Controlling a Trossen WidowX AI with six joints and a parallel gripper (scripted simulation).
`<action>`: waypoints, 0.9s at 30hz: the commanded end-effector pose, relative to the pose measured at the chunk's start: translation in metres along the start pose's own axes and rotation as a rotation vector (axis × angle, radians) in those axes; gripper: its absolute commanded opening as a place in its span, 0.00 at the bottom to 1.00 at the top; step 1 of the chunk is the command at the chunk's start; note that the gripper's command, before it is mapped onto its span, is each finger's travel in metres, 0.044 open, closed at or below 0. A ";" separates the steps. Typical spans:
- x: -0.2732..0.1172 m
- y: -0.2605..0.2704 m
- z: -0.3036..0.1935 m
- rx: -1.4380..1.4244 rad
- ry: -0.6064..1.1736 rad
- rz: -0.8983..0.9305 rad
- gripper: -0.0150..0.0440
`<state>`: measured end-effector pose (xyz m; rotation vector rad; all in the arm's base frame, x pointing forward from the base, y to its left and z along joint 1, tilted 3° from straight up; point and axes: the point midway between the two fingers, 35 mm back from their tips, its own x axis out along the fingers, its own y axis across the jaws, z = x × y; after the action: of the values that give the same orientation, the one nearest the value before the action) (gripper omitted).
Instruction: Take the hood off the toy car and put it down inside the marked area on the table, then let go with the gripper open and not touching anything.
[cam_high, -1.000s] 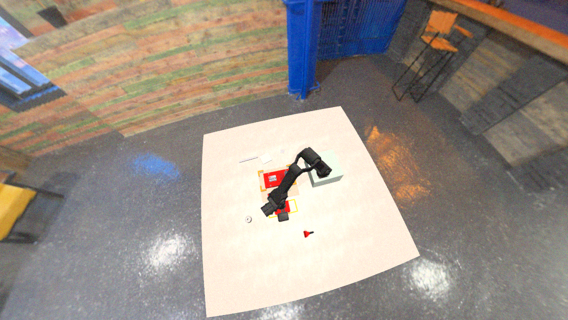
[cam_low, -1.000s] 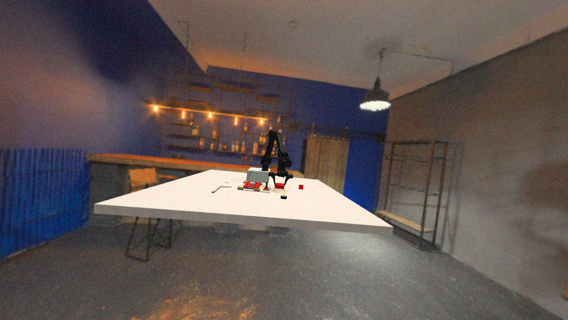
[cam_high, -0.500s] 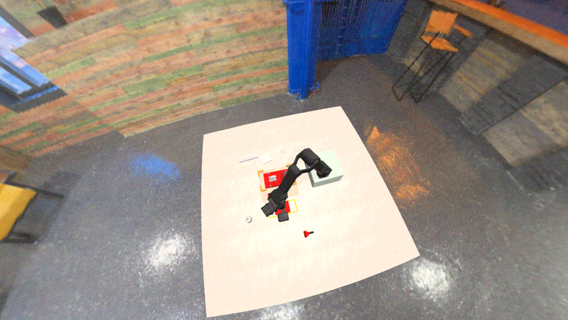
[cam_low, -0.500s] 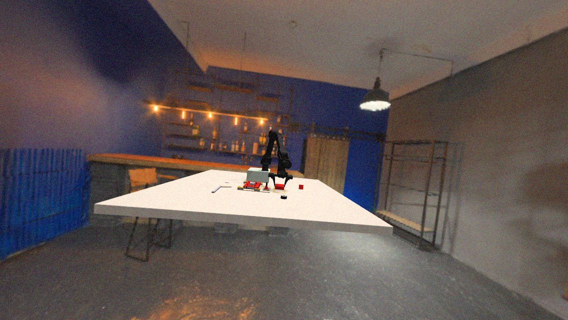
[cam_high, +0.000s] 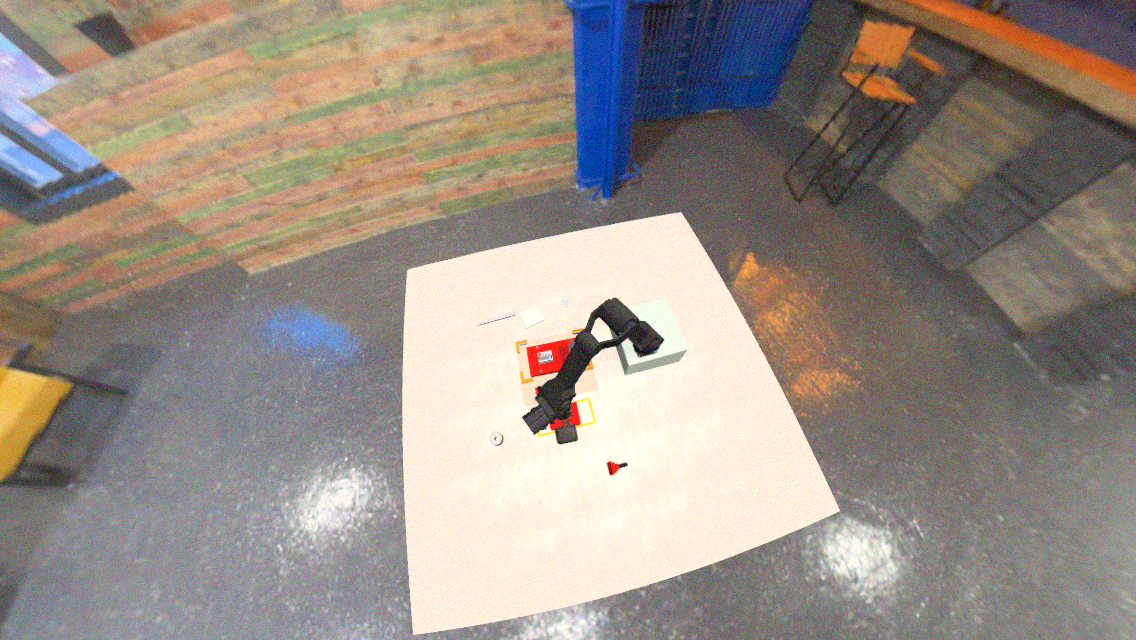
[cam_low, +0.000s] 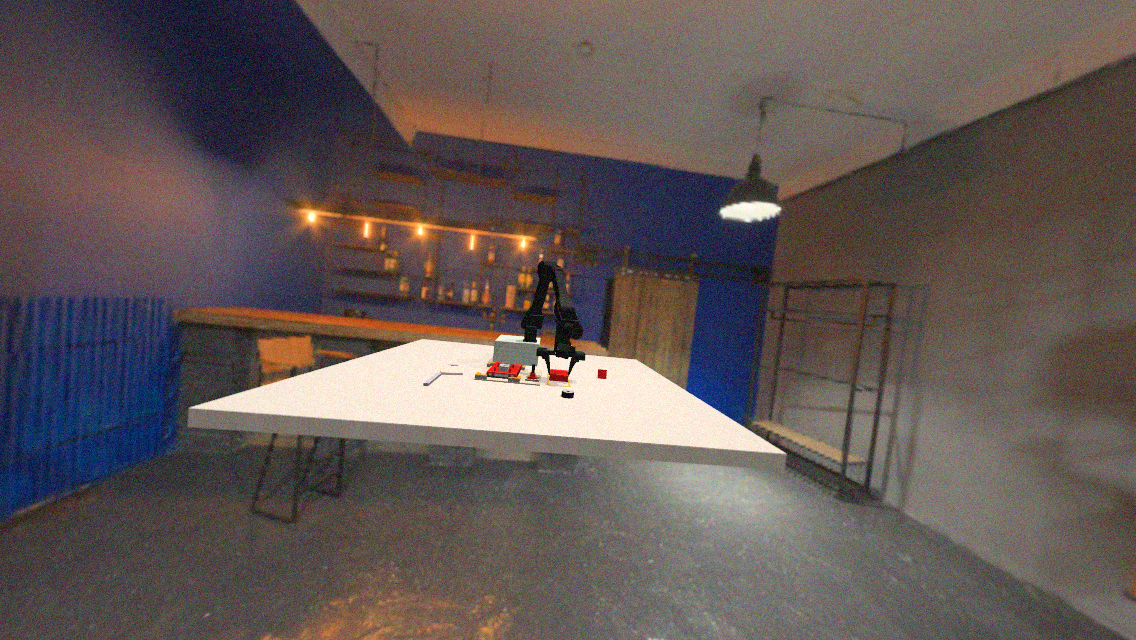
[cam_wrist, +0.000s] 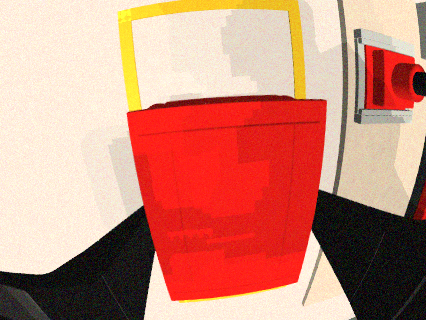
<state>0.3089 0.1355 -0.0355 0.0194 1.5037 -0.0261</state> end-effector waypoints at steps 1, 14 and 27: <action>0.003 -0.001 0.000 -0.004 -0.001 -0.004 0.25; 0.004 0.000 0.000 0.000 0.000 0.000 0.52; -0.003 0.000 0.001 0.000 0.000 0.000 1.00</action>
<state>0.3085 0.1351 -0.0392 0.0185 1.5060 -0.0269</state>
